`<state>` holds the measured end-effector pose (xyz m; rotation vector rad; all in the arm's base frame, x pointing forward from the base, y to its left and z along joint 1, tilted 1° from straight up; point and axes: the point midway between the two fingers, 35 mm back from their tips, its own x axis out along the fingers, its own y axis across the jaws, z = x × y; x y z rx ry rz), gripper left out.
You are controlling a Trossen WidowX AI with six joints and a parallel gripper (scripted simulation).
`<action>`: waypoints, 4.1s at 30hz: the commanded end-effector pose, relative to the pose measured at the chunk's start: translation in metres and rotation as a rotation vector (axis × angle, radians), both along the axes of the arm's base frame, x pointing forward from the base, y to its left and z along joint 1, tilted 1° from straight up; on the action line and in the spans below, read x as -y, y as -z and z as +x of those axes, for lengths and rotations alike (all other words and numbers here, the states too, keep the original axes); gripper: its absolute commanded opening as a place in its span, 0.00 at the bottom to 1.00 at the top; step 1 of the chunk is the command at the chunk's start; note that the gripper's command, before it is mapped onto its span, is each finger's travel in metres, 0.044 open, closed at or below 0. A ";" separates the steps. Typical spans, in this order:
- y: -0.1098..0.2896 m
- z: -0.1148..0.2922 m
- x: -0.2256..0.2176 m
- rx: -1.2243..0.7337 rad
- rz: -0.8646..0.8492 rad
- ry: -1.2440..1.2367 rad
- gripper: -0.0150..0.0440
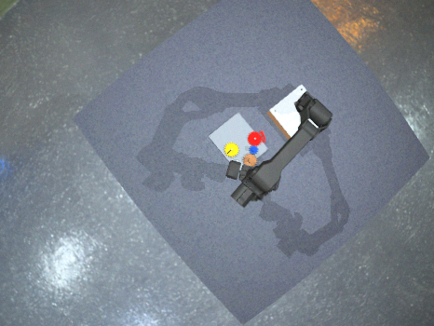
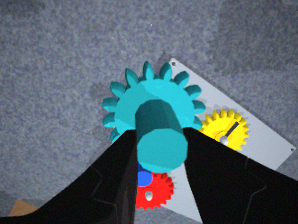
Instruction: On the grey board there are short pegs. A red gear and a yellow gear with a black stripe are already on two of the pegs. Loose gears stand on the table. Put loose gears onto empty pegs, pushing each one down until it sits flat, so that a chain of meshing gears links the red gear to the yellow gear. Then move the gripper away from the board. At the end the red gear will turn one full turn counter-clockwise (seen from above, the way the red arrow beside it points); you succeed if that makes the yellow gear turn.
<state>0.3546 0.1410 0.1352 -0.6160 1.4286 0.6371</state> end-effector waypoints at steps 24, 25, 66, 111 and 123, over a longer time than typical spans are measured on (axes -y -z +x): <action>0.048 0.010 0.047 0.001 -0.002 -0.004 0.25; 0.050 0.010 0.049 0.001 -0.002 -0.004 0.25; 0.063 0.010 0.063 0.007 -0.012 -0.228 0.25; 0.107 0.012 0.062 0.006 -0.011 -0.203 0.25; 0.110 0.011 0.063 0.013 -0.020 -0.447 0.25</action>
